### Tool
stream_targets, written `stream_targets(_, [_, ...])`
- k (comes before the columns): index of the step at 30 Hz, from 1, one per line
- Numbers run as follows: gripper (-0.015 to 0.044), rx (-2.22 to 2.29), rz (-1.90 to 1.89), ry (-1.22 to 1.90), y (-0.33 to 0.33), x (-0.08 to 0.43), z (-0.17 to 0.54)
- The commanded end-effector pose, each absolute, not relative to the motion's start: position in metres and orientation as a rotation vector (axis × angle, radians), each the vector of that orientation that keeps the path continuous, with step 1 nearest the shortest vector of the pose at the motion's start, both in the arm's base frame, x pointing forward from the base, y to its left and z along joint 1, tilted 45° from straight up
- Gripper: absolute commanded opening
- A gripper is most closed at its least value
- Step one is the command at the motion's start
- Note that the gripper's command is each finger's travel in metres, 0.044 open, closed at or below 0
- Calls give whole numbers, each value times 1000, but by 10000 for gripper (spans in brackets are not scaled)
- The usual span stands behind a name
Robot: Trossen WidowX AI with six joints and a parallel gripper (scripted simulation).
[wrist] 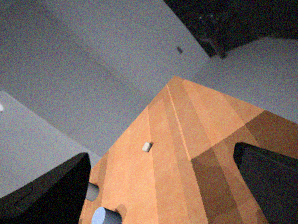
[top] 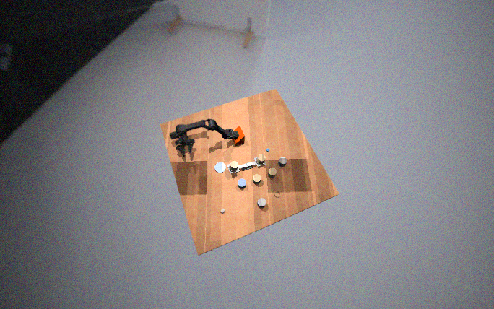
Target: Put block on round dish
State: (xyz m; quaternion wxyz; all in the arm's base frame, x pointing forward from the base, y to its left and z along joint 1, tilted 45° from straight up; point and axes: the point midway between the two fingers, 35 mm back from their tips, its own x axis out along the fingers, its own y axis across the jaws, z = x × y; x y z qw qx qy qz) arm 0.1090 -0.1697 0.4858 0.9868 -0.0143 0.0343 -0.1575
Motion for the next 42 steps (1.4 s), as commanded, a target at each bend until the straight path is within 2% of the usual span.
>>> stream_targets(1, [426, -25, -314, 71, -170, 110, 485])
stream_targets(2, [440, -14, -307, 77, -170, 111, 483])
stream_targets(22, [440, 403, -97, 415, -161, 178, 394])
stream_targets(42, [440, 607, -22, 910, -109, 228, 296])
